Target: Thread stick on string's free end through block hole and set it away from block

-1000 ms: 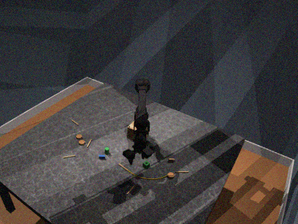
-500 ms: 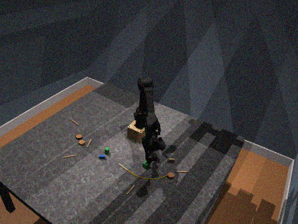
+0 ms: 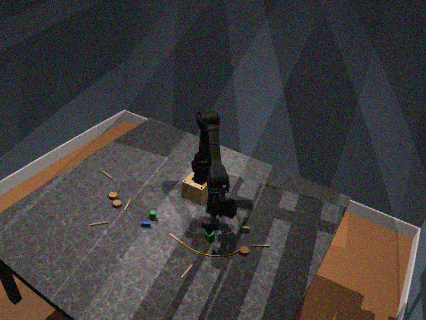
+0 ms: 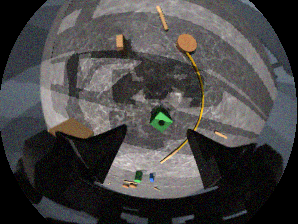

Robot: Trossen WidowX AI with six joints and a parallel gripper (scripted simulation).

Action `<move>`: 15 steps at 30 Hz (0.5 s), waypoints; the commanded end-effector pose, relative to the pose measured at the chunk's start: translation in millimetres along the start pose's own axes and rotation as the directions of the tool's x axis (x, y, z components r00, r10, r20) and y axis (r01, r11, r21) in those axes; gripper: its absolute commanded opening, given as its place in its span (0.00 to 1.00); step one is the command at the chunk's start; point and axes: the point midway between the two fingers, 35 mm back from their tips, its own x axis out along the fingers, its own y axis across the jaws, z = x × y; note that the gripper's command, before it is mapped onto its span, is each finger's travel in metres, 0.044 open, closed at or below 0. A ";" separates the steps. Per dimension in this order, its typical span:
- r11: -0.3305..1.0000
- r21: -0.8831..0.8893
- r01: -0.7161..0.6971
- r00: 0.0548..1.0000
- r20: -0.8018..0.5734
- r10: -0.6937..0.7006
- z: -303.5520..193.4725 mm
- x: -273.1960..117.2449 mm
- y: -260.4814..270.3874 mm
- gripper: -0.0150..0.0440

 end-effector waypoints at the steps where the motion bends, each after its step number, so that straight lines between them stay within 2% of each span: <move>1: 0.933 0.360 -0.002 1.000 0.006 0.000 -0.2 -3.7 -2.4 1.00; 4: 0.789 0.615 -0.003 1.000 0.006 -0.001 -0.8 -5.8 -3.7 1.00; 8: 0.494 0.869 -0.004 1.000 0.006 -0.001 -1.7 -8.7 -5.4 1.00; 12: 0.125 0.992 -0.005 1.000 0.006 -0.001 -2.6 -11.5 -7.1 1.00; 15: -0.168 0.986 -0.006 1.000 0.005 -0.001 -3.3 -13.7 -8.3 1.00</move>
